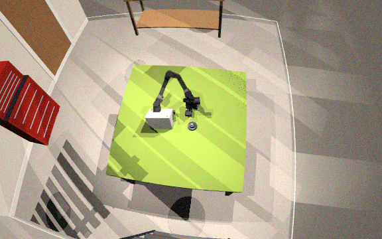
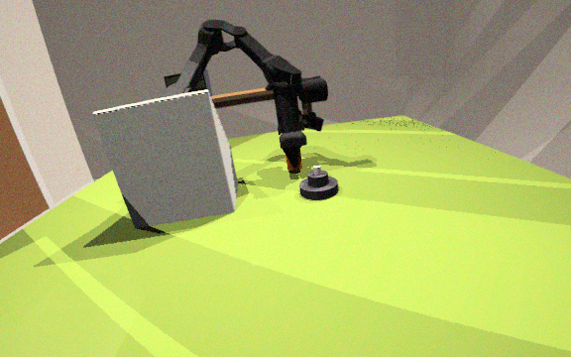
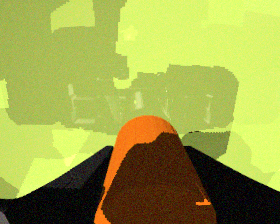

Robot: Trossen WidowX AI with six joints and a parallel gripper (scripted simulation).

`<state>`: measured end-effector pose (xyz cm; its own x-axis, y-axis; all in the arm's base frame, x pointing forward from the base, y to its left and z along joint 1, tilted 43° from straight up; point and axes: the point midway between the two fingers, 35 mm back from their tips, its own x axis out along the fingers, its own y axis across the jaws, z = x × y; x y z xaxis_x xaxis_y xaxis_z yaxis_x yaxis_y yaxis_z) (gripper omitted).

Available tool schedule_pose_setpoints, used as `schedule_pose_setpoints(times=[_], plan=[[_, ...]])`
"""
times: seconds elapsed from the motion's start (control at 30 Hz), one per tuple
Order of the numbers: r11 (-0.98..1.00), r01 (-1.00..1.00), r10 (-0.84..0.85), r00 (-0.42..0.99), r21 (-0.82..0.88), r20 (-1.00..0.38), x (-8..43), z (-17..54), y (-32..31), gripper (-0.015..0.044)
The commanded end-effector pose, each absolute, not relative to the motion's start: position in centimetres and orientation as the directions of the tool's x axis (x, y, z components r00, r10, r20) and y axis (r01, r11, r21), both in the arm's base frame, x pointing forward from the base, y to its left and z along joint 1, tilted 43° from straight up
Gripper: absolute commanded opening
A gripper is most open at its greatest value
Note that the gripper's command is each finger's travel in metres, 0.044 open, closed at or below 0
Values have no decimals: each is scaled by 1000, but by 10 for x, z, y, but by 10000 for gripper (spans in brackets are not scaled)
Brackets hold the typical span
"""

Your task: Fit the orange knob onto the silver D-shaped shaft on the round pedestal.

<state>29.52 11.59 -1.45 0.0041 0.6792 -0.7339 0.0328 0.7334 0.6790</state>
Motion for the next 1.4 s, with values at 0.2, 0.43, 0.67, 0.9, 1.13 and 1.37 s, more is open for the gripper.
schedule_pose_setpoints(times=[0.2,0.43,0.67,0.9,1.13,1.37], plan=[[731,34,682,2,682,-731,294,-21,121,26],[731,34,682,2,682,-731,294,-21,121,210],[731,34,682,2,682,-731,294,-21,121,240],[731,34,682,2,682,-731,294,-21,121,240],[733,35,680,3,679,-733,297,6,93,345],[730,37,683,4,683,-730,294,37,65,440]])
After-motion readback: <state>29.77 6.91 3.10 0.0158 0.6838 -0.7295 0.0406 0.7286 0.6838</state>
